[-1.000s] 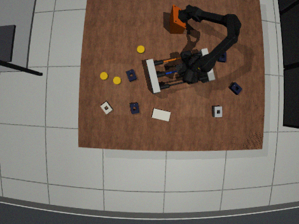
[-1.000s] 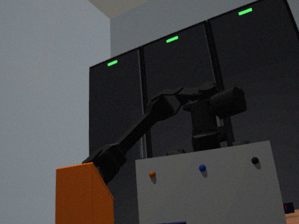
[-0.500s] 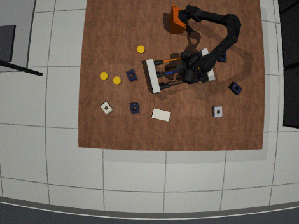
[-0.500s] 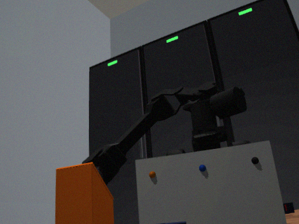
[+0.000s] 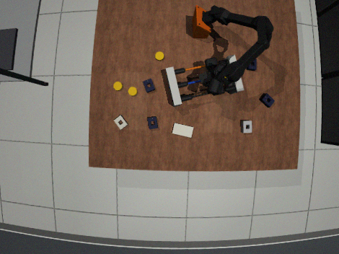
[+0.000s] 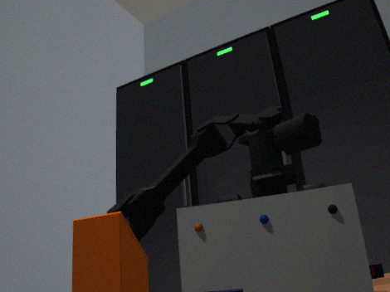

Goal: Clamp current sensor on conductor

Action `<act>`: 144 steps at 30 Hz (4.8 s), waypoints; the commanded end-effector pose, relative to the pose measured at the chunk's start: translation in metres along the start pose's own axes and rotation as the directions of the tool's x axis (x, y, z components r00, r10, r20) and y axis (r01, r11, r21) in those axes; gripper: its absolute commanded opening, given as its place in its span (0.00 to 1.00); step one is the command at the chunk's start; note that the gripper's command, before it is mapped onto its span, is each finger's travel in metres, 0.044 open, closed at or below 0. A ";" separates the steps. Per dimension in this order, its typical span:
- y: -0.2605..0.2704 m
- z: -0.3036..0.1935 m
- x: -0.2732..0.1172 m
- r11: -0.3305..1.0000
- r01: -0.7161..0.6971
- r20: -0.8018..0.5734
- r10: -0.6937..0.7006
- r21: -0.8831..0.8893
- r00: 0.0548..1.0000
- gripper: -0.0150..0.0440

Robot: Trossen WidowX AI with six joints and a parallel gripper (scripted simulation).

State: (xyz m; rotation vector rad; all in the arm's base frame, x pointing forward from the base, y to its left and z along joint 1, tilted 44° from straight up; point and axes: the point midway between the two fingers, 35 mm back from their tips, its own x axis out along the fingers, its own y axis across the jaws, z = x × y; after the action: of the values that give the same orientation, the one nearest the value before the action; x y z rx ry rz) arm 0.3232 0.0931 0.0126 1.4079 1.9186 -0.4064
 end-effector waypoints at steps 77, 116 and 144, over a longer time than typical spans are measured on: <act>0.000 0.000 0.000 1.000 0.000 0.000 0.000 0.000 1.000 0.79; -0.006 0.008 0.009 0.968 0.251 0.025 -0.251 0.011 0.968 1.00; -0.008 0.008 0.007 0.955 0.298 0.023 -0.298 0.015 0.954 0.80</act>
State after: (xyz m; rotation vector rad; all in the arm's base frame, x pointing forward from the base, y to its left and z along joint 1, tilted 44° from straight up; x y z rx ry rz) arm 0.3181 0.0911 0.0008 1.1153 2.1155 -0.5697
